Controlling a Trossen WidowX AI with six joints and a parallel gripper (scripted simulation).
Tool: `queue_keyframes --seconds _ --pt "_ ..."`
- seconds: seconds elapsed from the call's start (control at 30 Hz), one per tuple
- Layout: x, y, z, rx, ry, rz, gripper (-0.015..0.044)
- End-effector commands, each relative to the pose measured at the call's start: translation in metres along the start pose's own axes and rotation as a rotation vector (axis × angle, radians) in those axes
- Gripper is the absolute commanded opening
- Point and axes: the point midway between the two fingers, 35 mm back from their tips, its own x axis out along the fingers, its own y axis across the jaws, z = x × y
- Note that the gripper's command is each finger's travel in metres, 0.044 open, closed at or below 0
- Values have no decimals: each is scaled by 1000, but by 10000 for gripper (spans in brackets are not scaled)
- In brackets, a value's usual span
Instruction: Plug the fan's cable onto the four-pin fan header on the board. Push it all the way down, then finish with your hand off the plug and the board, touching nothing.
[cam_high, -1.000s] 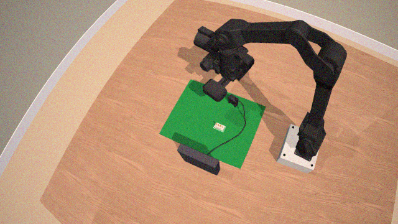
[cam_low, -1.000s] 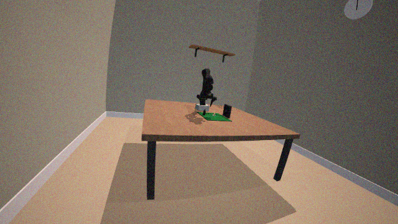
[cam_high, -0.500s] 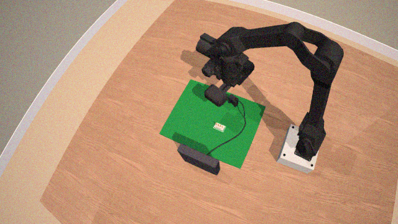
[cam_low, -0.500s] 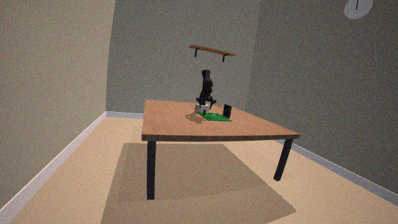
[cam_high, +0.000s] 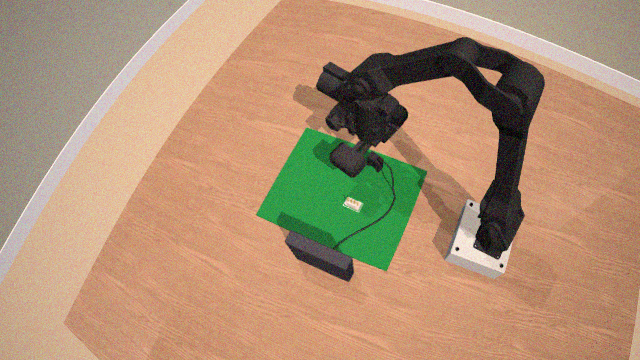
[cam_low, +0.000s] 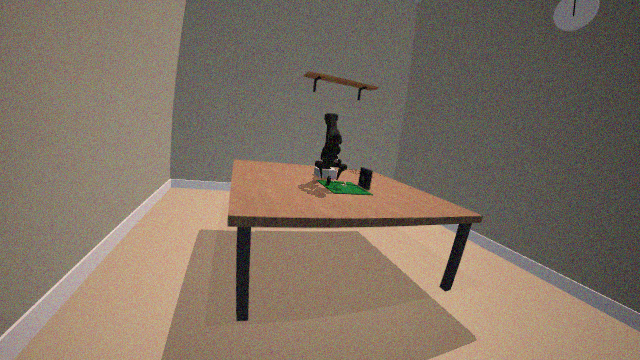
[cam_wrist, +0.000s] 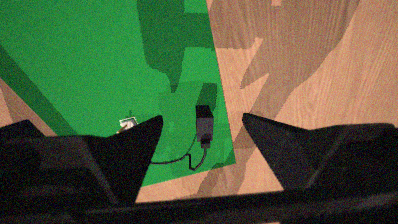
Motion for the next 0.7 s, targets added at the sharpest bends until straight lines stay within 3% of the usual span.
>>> queue_keyframes --seconds 0.0,0.63,0.67 --pt "11 -1 -4 -6 16 -6 440" --pt "23 -1 -5 -6 16 -6 440" --pt "21 0 -3 0 10 -1 414"
